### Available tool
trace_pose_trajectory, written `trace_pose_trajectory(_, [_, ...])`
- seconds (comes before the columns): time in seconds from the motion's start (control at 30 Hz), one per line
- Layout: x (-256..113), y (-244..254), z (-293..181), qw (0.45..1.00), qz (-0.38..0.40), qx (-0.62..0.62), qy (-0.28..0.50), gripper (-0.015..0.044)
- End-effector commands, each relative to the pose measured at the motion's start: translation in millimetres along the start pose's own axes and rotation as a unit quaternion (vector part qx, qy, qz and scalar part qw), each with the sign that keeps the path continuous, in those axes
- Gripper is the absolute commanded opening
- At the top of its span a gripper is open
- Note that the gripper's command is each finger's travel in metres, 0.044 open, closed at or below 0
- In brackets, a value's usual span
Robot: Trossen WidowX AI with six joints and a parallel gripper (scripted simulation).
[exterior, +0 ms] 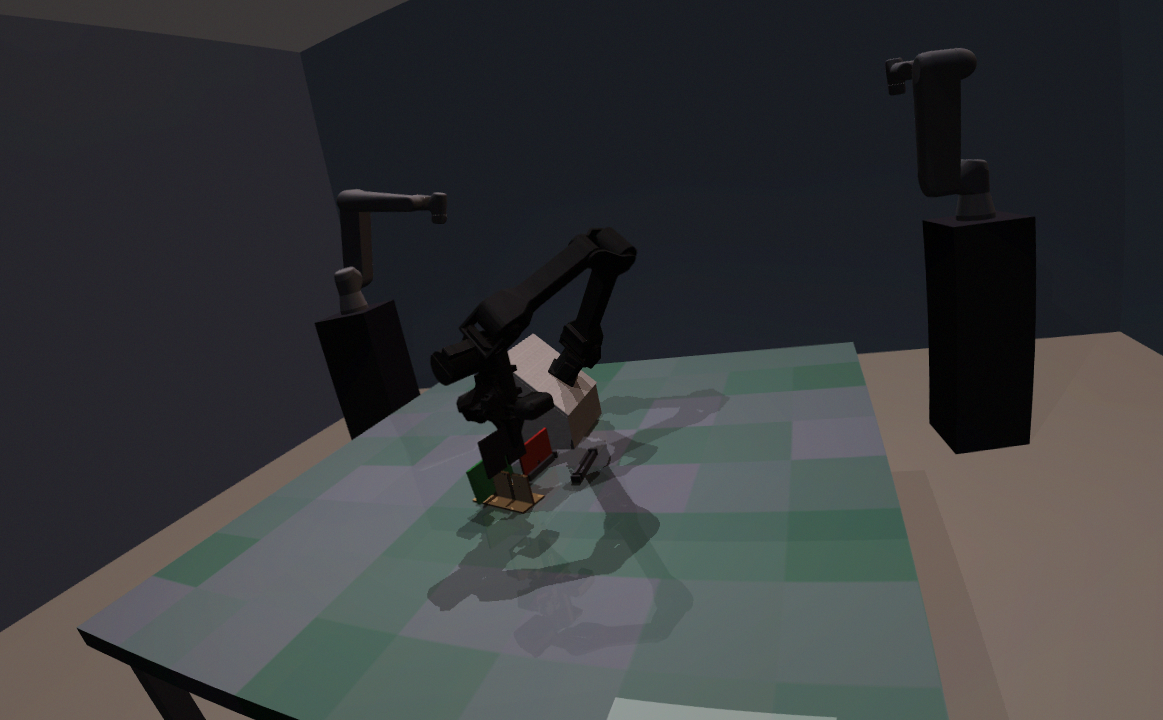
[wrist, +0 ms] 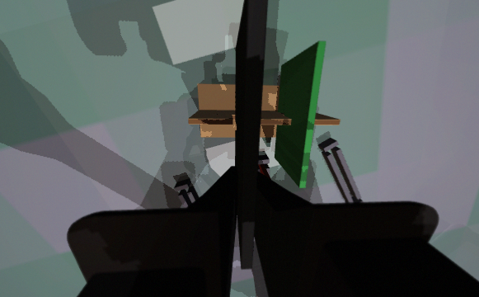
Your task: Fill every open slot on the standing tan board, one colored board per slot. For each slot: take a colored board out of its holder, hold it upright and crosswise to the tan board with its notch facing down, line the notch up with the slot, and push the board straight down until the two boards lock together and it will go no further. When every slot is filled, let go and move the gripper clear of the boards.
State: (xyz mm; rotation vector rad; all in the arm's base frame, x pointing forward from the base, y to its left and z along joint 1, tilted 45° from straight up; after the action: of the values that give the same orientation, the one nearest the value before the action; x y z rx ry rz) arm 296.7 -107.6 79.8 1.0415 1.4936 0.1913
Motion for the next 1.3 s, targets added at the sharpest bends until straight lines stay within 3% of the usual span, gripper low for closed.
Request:
trace_pose_trajectory(0.0, [2.2, -0.5, -0.1, 1.000, 0.003, 0.004, 0.000, 0.0000])
trace_pose_trajectory(1.27, [28.6, -0.1, -0.3, 1.000, 0.004, 0.004, 0.000, 0.0000])
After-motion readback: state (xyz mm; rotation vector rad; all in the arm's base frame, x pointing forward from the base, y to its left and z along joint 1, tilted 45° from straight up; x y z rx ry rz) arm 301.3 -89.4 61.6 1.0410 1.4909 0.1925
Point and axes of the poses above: the point midway between the two fingers, 35 mm back from their tips, its own x axis out along the fingers, its own y axis across the jaws, z = x × y, the point moved 8 cm from there along -x, back along the fingers, and after that the axes turned 6 degrees about x, right-handed, at the moved point
